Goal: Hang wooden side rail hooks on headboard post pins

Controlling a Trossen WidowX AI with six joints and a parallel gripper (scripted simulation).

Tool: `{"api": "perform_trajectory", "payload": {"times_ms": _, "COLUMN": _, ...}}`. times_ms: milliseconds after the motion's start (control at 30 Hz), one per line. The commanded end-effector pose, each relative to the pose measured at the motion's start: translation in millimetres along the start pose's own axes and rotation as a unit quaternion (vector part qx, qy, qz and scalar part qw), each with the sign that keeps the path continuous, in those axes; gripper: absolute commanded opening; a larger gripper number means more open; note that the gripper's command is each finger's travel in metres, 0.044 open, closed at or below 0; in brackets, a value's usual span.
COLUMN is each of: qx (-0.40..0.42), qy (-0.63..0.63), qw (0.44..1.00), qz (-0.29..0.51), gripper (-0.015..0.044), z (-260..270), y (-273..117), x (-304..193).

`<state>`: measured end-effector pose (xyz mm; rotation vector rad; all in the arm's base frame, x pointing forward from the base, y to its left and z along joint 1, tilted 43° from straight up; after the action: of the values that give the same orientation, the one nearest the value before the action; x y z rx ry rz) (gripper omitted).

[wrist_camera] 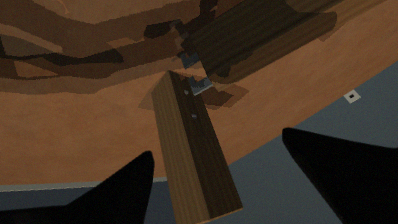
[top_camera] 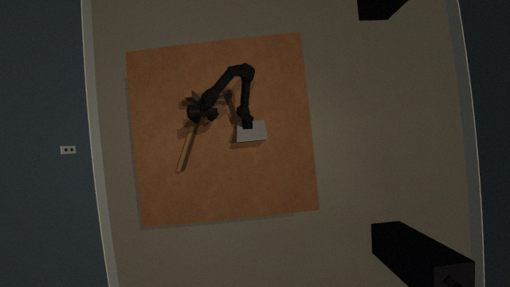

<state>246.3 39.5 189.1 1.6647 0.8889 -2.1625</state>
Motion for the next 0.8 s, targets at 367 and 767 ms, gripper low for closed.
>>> {"api": "perform_trajectory", "payload": {"times_ms": 367, "qx": -0.072, "qy": 0.768, "qw": 0.632, "qz": 0.075, "gripper": 0.0440, "z": -19.7, "y": 8.1, "x": 21.6}}
{"api": "perform_trajectory", "payload": {"times_ms": 767, "qx": -0.134, "qy": 0.980, "qw": 0.127, "qz": 0.071, "gripper": 0.0440, "z": -11.5, "y": 8.1, "x": 33.5}}
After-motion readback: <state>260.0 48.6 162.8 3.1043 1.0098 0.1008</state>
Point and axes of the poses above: the point midway between the two fingers, 35 mm back from their tips, its own y axis out along the fingers, its own z axis across the jaws, x = y × z, the point moved 6 cm from there along -y, back along the fingers, and after that the axes turned 13 degrees about y, right-handed, at the moved point
